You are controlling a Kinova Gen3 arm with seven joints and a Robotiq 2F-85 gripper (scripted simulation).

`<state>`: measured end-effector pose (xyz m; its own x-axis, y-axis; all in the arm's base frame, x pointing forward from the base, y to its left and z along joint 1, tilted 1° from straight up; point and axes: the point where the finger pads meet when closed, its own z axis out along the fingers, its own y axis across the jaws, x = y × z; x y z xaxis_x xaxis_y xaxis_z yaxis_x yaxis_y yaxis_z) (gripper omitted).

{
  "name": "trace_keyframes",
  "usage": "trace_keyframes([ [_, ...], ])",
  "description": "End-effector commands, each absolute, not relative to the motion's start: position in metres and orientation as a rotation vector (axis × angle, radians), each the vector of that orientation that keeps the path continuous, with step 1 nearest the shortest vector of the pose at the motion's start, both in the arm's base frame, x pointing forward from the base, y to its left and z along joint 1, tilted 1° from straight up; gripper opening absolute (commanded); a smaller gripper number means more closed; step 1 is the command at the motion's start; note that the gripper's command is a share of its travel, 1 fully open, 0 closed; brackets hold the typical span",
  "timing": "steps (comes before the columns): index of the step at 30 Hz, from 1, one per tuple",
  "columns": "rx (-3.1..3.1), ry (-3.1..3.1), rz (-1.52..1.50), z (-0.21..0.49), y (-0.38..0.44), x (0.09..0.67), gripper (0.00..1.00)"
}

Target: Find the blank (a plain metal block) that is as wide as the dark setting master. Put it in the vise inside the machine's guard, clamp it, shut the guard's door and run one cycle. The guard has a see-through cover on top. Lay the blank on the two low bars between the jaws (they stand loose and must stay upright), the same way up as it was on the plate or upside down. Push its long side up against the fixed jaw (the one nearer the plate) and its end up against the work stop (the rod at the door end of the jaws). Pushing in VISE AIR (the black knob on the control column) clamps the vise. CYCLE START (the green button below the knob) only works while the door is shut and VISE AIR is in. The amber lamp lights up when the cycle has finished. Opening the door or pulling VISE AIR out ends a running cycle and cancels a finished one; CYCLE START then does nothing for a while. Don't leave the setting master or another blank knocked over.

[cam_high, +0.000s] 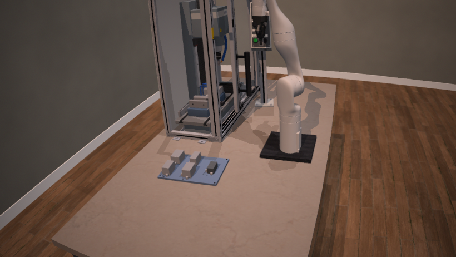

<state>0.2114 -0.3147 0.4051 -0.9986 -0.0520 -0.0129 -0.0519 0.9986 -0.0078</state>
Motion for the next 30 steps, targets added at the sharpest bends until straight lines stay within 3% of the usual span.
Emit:
trace_keyframes([
  [1, -0.081, 3.126, -0.013, 0.406, -0.315, 0.211, 0.10],
  [9, -0.081, 3.126, -0.013, 0.406, -0.315, 0.211, 0.10],
  [14, -0.081, 3.126, -0.013, 0.398, -0.255, 0.208, 0.10],
  [26, -0.081, 3.126, -0.013, 0.398, -0.255, 0.208, 0.10],
  [30, -0.081, 3.126, -0.013, 0.393, -0.208, 0.206, 0.10],
])
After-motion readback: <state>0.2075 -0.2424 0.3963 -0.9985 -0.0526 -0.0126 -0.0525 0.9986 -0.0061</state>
